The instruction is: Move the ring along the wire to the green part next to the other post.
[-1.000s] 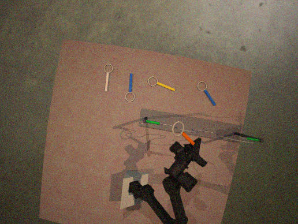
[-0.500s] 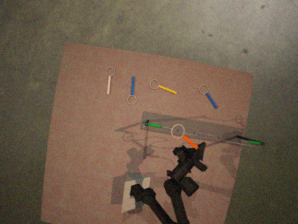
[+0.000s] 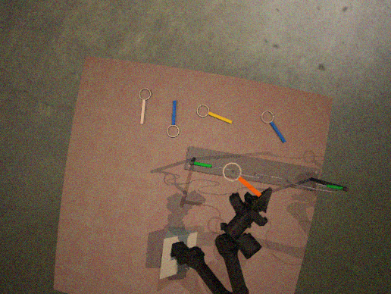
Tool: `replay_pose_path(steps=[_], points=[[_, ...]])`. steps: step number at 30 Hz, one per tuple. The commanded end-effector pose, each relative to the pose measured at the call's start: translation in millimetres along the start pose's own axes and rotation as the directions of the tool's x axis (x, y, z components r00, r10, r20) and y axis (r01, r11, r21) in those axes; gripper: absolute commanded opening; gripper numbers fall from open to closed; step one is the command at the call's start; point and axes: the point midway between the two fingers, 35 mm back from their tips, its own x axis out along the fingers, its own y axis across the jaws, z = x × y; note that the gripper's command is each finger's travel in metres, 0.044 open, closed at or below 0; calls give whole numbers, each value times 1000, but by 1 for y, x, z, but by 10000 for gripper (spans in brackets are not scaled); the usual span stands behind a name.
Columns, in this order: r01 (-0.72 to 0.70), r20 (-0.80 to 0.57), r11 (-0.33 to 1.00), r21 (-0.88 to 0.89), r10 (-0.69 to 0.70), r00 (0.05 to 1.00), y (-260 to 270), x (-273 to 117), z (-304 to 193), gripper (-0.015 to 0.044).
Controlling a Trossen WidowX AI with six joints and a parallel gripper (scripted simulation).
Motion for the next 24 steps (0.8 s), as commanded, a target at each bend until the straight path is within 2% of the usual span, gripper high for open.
replay_pose_path(steps=[1, 12, 24], points=[[44, 11, 996, -75, -43, 999, -5, 1, 0, -150], [117, 36, 972, -203, -112, 993, -12, 1, 0, -150], [111, 31, 975, -191, -107, 994, 1, 2, -4, -150]])
